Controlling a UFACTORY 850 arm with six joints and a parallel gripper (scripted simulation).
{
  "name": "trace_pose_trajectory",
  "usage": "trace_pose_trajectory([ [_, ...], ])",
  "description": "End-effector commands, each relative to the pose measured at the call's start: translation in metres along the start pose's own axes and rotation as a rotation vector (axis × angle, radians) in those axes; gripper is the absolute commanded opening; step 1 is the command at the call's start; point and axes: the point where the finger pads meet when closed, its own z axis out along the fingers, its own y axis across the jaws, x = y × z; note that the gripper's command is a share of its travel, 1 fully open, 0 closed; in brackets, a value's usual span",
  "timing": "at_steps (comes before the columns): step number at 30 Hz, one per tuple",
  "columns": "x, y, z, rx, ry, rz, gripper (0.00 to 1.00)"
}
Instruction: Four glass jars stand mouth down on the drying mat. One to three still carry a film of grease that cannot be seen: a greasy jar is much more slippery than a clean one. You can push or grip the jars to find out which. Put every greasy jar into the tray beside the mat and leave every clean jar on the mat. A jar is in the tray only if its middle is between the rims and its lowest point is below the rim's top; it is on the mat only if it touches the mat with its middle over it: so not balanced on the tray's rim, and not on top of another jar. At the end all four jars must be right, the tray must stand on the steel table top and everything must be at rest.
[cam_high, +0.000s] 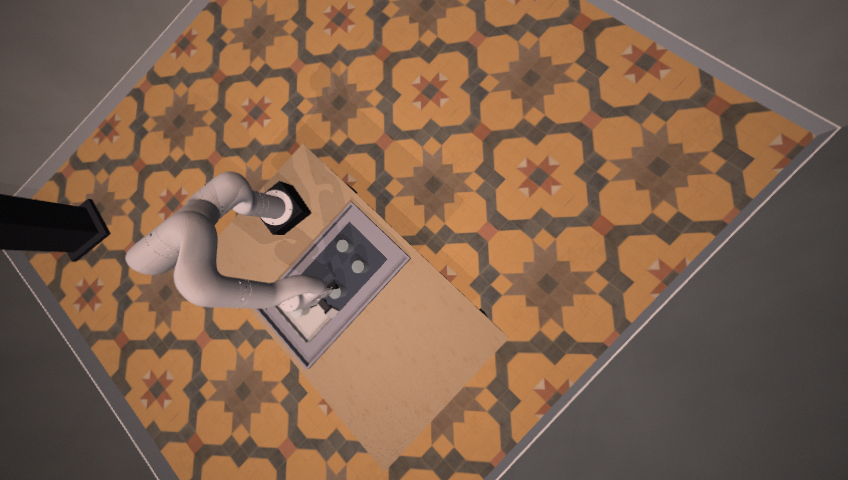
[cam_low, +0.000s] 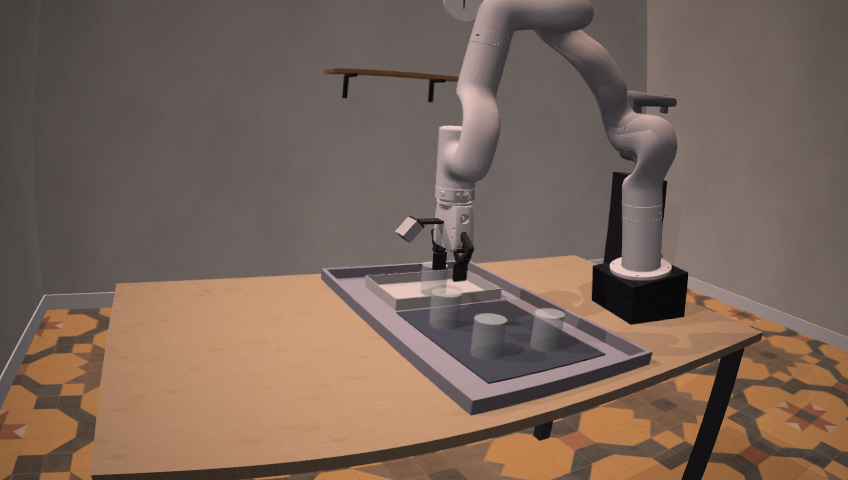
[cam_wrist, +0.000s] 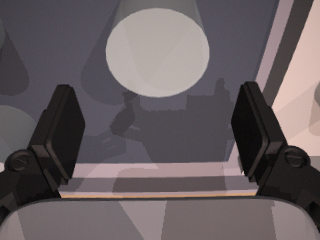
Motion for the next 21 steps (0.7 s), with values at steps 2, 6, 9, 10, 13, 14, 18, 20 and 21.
trace_pose_trajectory([
  [2,0.002,0.000,0.018,-0.001,0.003,0.000,1.00],
  [6,0.002,0.000,0.025,-0.001,0.003,0.000,1.00],
  [9,0.002,0.000,0.025,-0.001,0.003,0.000,1.00],
  [10,0.002,0.000,0.025,-0.001,0.003,0.000,1.00],
  [13,0.002,0.000,0.030,-0.001,0.003,0.000,1.00],
  [14,0.002,0.000,0.032,-0.001,0.003,0.000,1.00],
  [18,0.002,0.000,0.040,-0.001,0.003,0.000,1.00],
  [20,0.002,0.000,0.040,-0.001,0.003,0.000,1.00],
  [21,0.002,0.000,0.042,-0.001,0.003,0.000,1.00],
])
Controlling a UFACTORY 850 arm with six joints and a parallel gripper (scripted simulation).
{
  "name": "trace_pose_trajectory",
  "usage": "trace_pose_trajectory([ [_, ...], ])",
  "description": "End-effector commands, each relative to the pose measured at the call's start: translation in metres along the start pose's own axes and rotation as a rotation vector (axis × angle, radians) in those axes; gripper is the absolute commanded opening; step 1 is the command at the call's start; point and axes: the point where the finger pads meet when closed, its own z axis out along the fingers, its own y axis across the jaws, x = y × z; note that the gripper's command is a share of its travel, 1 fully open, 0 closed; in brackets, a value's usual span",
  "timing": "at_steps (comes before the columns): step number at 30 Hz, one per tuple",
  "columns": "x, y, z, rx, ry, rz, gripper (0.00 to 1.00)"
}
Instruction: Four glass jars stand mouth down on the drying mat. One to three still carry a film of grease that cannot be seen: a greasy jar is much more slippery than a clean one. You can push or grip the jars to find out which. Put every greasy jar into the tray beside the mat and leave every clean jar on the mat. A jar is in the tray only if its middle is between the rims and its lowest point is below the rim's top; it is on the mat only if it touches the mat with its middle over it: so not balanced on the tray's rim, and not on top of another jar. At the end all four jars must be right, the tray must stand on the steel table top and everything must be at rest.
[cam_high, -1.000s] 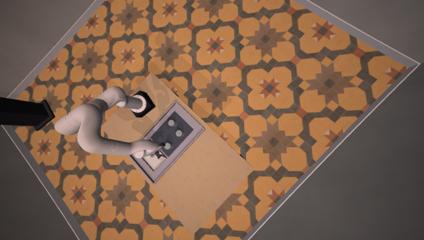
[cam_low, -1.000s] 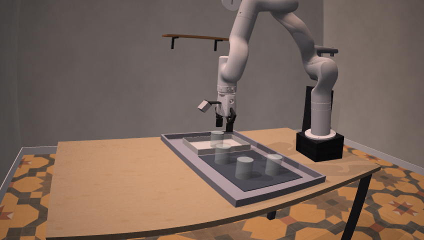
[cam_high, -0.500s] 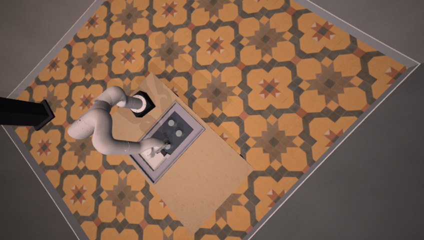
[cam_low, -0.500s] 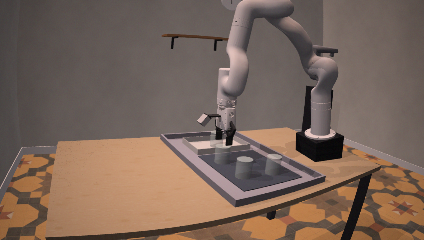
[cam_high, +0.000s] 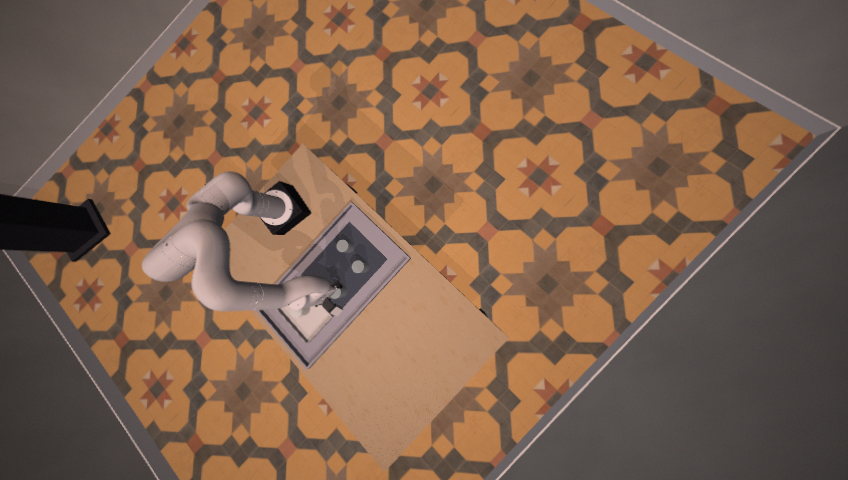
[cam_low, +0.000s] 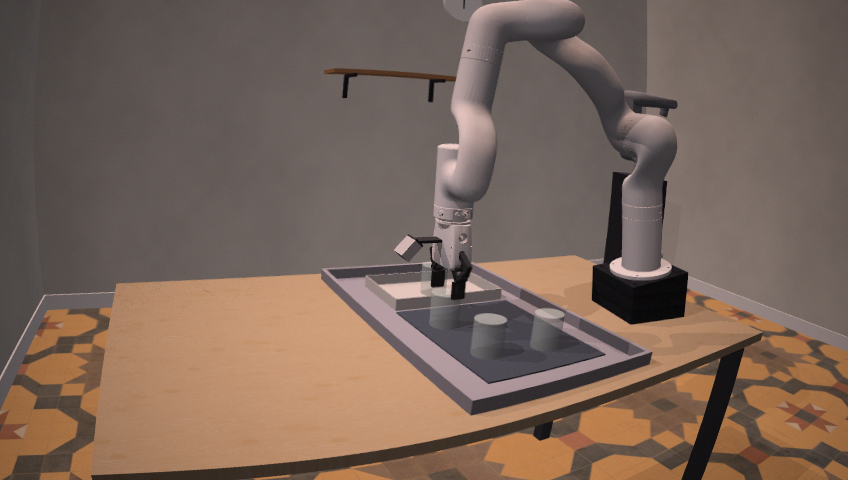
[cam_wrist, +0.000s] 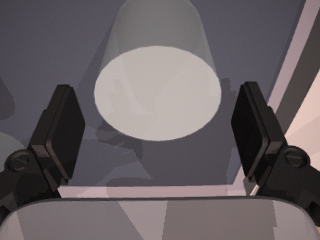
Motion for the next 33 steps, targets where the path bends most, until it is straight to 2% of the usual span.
trace_pose_trajectory([
  [1,0.001,0.000,0.003,0.000,0.002,0.000,1.00],
  [19,0.001,0.000,0.034,0.000,0.002,0.000,1.00],
  [23,0.001,0.000,0.034,0.000,0.002,0.000,1.00],
  [24,0.001,0.000,0.034,0.000,0.002,0.000,0.94],
  [33,0.001,0.000,0.034,0.000,0.002,0.000,0.94],
])
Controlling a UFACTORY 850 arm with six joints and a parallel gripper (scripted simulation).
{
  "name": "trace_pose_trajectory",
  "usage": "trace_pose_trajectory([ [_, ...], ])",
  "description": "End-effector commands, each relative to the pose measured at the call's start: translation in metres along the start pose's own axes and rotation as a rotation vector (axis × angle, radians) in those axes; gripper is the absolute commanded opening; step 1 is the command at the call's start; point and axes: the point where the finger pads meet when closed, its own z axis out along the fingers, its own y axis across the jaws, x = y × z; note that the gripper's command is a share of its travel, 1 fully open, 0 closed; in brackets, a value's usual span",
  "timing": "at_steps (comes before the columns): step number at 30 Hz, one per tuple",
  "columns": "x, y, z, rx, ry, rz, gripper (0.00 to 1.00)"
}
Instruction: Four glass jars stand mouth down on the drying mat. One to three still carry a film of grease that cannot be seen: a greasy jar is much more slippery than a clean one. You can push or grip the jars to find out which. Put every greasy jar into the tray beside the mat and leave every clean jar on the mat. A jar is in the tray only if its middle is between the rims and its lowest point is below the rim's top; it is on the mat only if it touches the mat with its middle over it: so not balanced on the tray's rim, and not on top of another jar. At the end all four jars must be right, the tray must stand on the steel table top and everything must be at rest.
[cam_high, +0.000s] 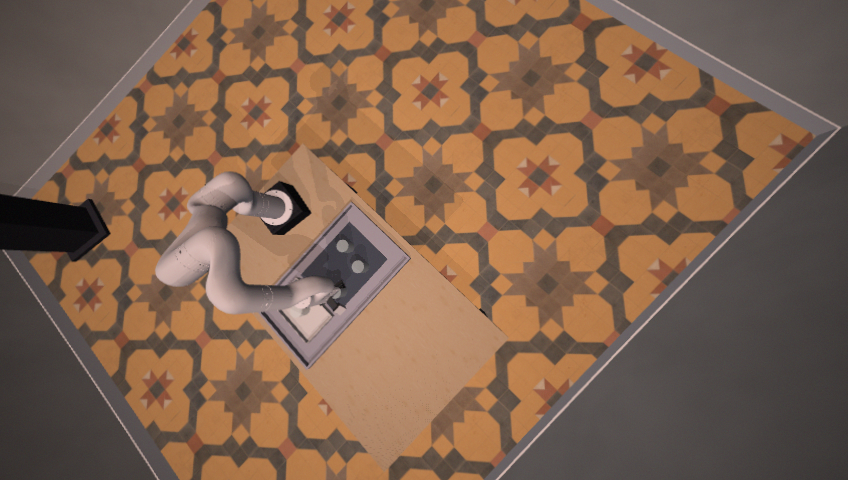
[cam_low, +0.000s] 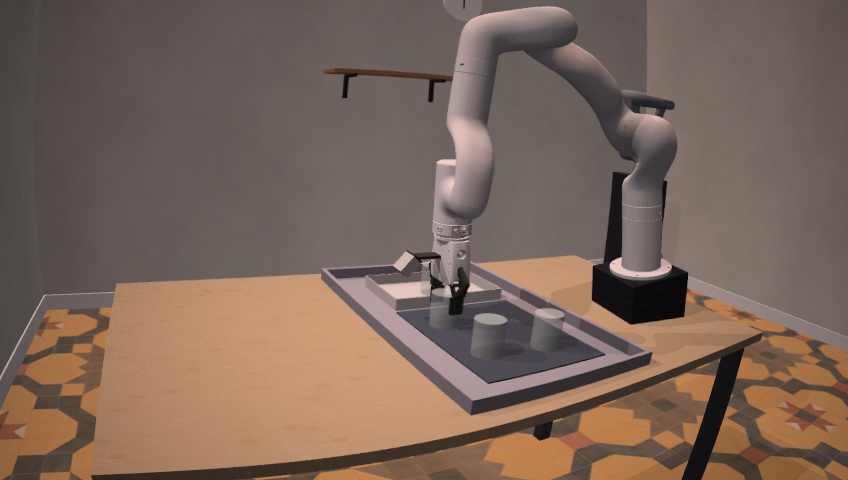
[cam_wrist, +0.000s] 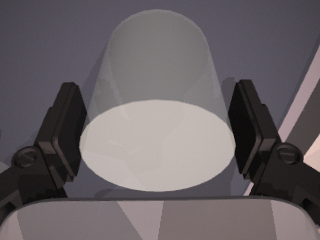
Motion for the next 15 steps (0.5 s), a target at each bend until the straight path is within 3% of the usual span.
trace_pose_trajectory([
  [1,0.0009,0.0001,-0.0006,0.000,0.002,0.000,0.94],
  [15,0.0009,0.0001,-0.0006,0.000,0.002,0.000,0.90],
])
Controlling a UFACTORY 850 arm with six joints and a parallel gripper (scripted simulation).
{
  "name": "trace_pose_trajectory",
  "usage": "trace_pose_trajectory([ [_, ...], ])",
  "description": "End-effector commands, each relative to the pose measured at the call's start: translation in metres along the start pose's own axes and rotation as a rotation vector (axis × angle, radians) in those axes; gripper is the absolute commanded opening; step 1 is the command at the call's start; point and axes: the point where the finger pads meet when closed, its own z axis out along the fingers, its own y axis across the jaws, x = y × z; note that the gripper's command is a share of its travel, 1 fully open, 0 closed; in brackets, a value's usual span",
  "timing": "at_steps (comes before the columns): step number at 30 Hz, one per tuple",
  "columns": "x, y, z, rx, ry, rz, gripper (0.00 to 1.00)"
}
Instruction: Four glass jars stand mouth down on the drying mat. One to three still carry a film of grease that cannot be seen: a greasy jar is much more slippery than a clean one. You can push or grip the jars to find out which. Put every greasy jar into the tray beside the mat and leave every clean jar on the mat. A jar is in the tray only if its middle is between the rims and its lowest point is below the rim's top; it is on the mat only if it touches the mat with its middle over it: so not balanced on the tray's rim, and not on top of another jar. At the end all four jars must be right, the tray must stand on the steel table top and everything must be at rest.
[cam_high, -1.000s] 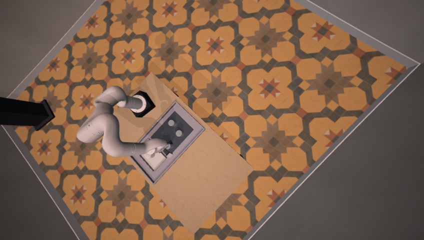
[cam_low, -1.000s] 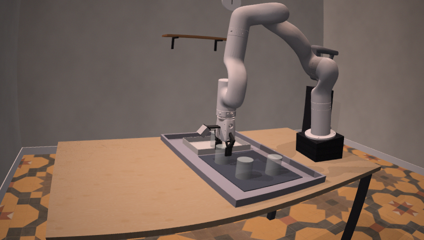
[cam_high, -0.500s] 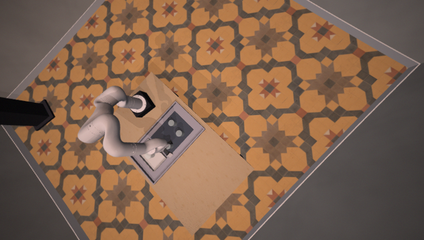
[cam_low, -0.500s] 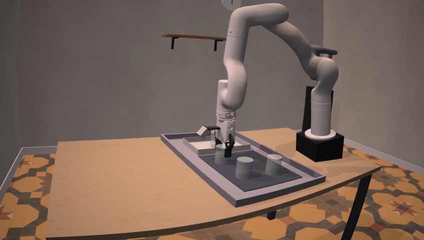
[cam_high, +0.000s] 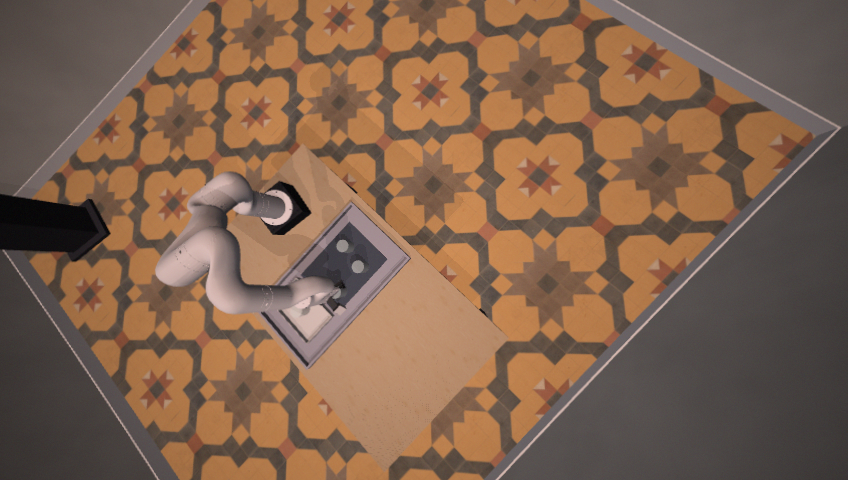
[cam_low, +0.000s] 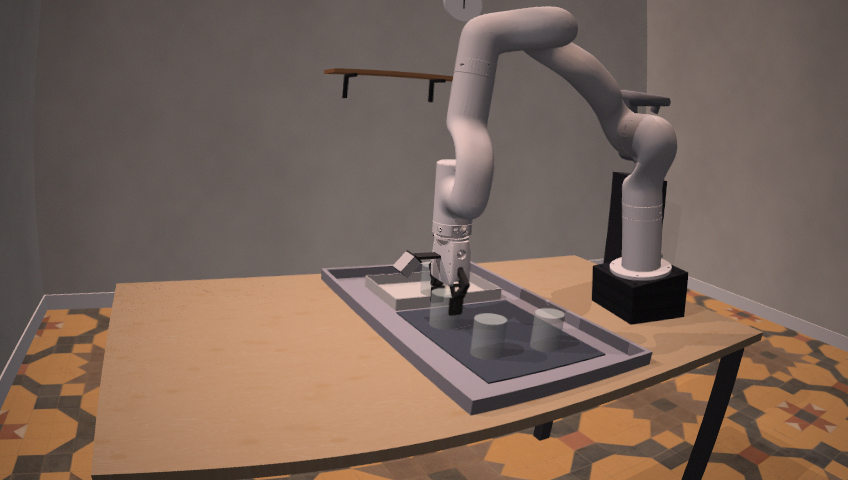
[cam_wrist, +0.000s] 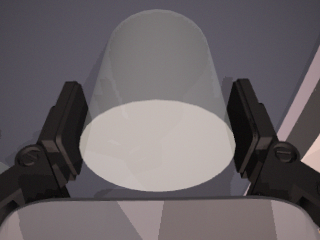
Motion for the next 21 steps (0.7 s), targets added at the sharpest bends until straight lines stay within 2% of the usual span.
trace_pose_trajectory([
  [1,0.0009,0.0002,-0.0006,0.000,0.002,0.000,0.90],
  [6,0.0009,0.0002,-0.0006,0.000,0.002,0.000,0.90],
  [7,0.0009,0.0002,-0.0006,0.000,0.002,0.000,0.87],
  [21,0.0009,0.0002,-0.0006,0.000,0.002,0.000,0.87],
])
